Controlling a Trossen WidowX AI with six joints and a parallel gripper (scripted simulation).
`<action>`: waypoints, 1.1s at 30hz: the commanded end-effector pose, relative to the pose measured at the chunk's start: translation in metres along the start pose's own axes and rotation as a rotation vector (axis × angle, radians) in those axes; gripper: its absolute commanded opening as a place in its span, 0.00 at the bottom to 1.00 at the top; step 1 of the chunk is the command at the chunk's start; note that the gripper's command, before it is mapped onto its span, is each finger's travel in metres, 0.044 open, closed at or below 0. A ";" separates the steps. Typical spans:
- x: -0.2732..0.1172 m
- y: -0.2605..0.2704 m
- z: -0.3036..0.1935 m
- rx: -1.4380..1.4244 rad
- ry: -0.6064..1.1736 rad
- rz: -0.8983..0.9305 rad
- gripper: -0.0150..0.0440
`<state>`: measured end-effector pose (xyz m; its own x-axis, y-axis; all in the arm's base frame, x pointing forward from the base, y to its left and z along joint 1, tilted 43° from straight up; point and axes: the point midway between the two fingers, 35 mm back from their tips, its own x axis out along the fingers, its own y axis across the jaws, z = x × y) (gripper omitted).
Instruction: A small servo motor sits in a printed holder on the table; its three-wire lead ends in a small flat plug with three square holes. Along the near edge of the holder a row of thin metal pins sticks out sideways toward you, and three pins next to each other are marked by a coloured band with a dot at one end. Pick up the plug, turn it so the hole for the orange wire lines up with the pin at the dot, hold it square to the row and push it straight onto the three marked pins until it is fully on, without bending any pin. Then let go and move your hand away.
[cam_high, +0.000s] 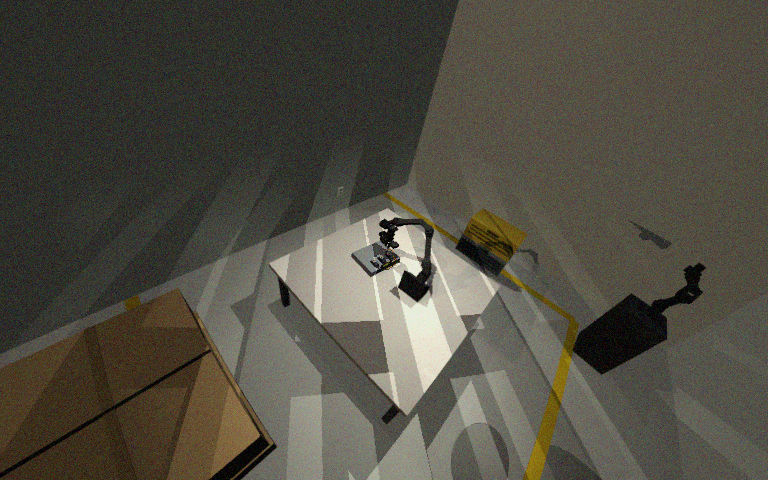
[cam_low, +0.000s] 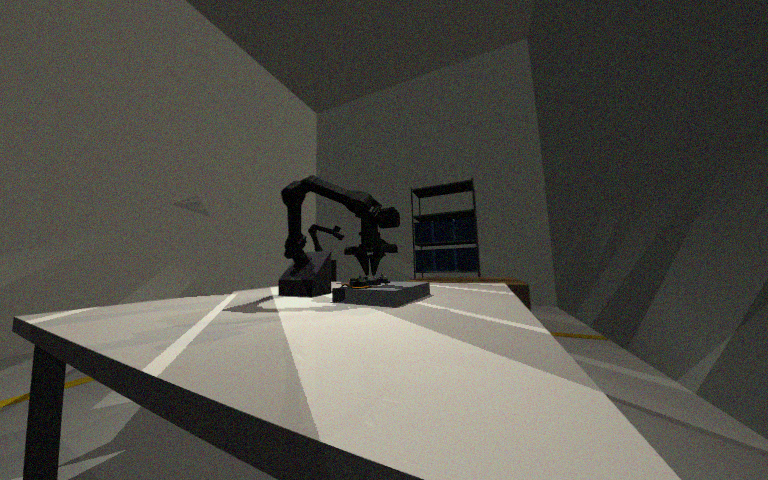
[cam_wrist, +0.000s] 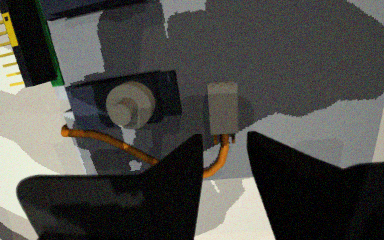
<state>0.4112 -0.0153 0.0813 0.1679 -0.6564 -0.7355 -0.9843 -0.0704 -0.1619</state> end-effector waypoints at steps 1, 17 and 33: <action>0.002 -0.002 -0.001 -0.016 0.010 -0.003 0.45; 0.032 -0.002 -0.002 -0.016 0.011 -0.004 0.45; 0.031 -0.002 -0.001 -0.016 0.011 -0.004 0.25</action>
<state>0.4188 -0.0405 0.0551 0.1689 -0.6619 -0.7303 -0.9847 -0.0812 -0.1542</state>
